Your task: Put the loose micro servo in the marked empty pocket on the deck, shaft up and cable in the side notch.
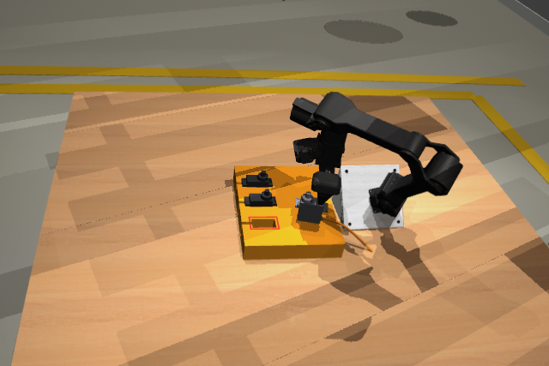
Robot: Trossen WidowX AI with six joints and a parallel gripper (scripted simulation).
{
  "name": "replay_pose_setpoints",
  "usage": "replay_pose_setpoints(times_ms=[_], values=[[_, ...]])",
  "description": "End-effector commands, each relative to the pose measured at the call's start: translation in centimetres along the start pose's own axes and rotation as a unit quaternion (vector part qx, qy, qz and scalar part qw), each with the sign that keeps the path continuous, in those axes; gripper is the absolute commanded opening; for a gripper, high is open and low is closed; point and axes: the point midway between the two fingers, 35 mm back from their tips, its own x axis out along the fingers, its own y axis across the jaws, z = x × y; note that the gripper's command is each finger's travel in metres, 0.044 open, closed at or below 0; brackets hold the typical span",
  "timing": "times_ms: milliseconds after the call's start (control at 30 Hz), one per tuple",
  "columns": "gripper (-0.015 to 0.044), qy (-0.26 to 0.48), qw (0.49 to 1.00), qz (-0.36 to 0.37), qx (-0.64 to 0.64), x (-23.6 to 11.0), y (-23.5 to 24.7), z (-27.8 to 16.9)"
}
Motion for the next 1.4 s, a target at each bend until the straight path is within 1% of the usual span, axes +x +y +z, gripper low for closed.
replay_pose_setpoints(times_ms=[0, 67, 667, 1067, 1233, 1333, 1367], values=[[0.0440, -0.001, 1.000, 0.003, -0.001, 1.2, 0.1, 0.0], [0.0440, -0.001, 1.000, 0.004, -0.001, 2.0, 0.2, -0.1], [0.0440, -0.001, 1.000, 0.004, -0.001, 4.1, 0.2, -0.1], [0.0125, -0.001, 1.000, 0.004, -0.001, 4.1, 0.2, -0.1], [0.0092, -0.001, 1.000, 0.004, -0.001, 4.1, 0.2, -0.1], [0.0013, -0.001, 1.000, 0.004, -0.001, 3.7, 0.2, -0.1], [0.0000, -0.001, 1.000, 0.004, -0.001, 3.4, 0.2, 0.0]])
